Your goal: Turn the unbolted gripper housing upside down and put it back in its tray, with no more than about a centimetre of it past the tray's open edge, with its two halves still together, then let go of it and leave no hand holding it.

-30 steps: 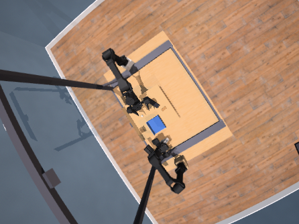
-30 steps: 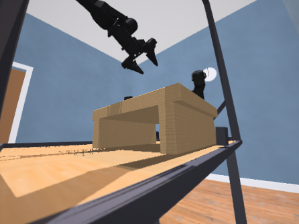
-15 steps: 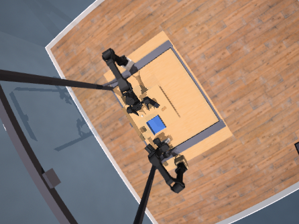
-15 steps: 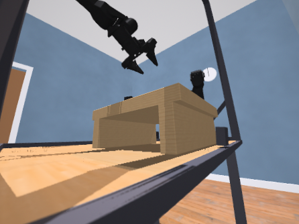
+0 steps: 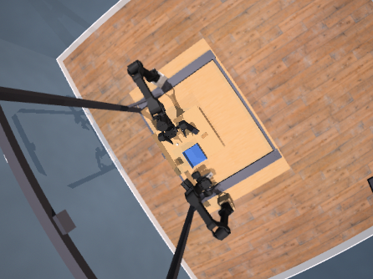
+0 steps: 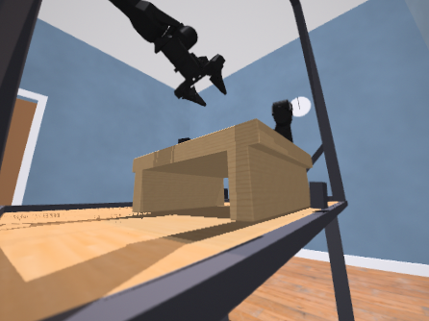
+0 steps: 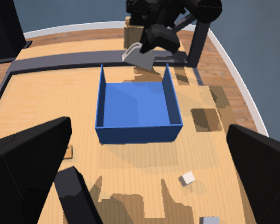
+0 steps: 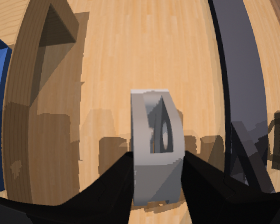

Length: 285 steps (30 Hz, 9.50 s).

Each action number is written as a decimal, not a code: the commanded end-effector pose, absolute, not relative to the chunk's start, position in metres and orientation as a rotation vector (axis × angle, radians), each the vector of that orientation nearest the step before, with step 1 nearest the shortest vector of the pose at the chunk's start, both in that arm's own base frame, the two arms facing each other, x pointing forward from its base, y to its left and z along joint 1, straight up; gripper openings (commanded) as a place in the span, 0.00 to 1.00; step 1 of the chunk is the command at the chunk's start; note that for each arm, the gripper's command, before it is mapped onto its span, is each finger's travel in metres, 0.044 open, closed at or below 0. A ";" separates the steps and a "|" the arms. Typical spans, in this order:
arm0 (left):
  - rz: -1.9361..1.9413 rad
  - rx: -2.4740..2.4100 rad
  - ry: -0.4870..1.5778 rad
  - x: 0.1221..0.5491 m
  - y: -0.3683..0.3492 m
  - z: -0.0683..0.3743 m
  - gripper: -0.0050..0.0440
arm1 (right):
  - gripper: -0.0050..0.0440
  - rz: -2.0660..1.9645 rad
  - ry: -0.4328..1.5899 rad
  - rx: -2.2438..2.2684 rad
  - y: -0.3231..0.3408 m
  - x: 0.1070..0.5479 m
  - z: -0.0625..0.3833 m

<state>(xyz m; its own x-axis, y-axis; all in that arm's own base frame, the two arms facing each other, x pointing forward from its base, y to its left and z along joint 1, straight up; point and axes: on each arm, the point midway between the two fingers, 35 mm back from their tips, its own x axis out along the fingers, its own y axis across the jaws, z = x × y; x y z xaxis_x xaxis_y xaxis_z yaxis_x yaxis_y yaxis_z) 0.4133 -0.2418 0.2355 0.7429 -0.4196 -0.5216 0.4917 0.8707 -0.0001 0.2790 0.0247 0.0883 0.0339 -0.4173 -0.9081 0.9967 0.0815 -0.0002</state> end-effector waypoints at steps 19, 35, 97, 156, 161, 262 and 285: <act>-0.499 0.130 0.504 0.413 -0.241 0.250 1.00 | 0.34 -1.105 0.961 0.725 0.025 0.282 0.094; -0.499 0.130 0.504 0.413 -0.241 0.250 1.00 | 0.34 -0.893 1.017 0.587 0.025 0.282 0.094; -0.499 0.130 0.504 0.413 -0.241 0.250 1.00 | 0.34 -0.038 1.116 0.027 0.025 0.282 0.094; -0.499 0.130 0.504 0.413 -0.241 0.250 1.00 | 0.34 0.741 1.047 -0.484 0.025 0.282 0.094; -0.499 0.130 0.504 0.413 -0.241 0.250 1.00 | 0.34 0.817 1.032 -0.533 0.025 0.282 0.094; -0.499 0.130 0.504 0.413 -0.241 0.250 1.00 | 0.34 1.104 0.390 -1.251 0.024 0.268 0.095; -0.499 0.130 0.504 0.413 -0.241 0.250 1.00 | 0.34 1.104 0.390 -1.251 0.024 0.268 0.115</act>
<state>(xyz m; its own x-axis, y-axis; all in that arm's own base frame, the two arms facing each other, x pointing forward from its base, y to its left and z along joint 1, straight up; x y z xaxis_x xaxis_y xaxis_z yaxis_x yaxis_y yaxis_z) 0.4133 -0.2418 0.2355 0.7429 -0.4196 -0.5216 0.4917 0.8707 -0.0001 0.2640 0.0246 0.1045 0.4454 0.4494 -0.7744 -0.8442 -0.0774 -0.5304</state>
